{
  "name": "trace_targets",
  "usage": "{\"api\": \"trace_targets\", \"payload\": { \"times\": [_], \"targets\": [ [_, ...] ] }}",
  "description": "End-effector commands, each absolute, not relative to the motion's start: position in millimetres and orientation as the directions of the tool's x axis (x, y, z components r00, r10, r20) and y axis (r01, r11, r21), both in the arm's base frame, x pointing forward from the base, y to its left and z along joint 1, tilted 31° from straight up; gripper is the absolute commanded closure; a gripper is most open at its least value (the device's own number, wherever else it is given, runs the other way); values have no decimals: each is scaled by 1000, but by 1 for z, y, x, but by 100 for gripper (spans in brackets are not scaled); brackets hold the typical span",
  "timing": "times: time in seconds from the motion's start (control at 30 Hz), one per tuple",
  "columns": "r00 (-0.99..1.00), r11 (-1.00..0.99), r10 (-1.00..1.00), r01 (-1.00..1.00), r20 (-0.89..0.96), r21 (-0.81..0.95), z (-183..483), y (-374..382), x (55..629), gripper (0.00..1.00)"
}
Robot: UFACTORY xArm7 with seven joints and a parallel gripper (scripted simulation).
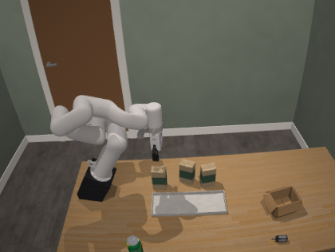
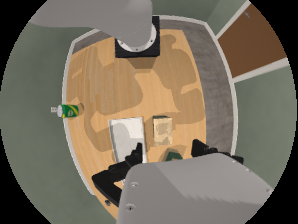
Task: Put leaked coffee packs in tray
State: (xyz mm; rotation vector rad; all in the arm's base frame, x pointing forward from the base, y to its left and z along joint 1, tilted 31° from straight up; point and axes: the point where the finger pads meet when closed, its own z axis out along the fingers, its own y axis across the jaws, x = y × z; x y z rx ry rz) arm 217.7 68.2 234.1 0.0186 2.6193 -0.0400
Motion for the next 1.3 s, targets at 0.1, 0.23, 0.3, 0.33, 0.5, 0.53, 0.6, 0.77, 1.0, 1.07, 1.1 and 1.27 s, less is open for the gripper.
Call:
{"api": "trace_targets", "payload": {
  "times": [0.1, 0.23, 0.3, 0.33, 0.5, 0.53, 0.6, 0.77, 1.0, 1.07, 1.1, 1.27],
  "targets": [
    [-861, 1000, -25, -17, -508, -20, 234, 75, 216, 0],
    [-861, 1000, -25, -17, -508, -20, 234, 75, 216, 0],
    [-861, 1000, -25, -17, -508, -20, 234, 75, 216, 0],
    [-861, 1000, -25, -17, -508, -20, 234, 75, 216, 0],
    [-861, 1000, -25, -17, -508, -20, 234, 75, 216, 0],
    [-861, 1000, -25, -17, -508, -20, 234, 75, 216, 0],
    [-861, 1000, -25, -17, -508, -20, 234, 75, 216, 0],
    [-860, 1000, -22, -11, -510, -23, 214, 73, 231, 13],
    [-861, 1000, -25, -17, -508, -20, 182, 73, 245, 13],
    [-861, 1000, -25, -17, -508, -20, 182, 73, 245, 13],
    [-861, 1000, -25, -17, -508, -20, 182, 73, 245, 13],
    [-861, 1000, -25, -17, -508, -20, 182, 73, 245, 13]
  ]
}}
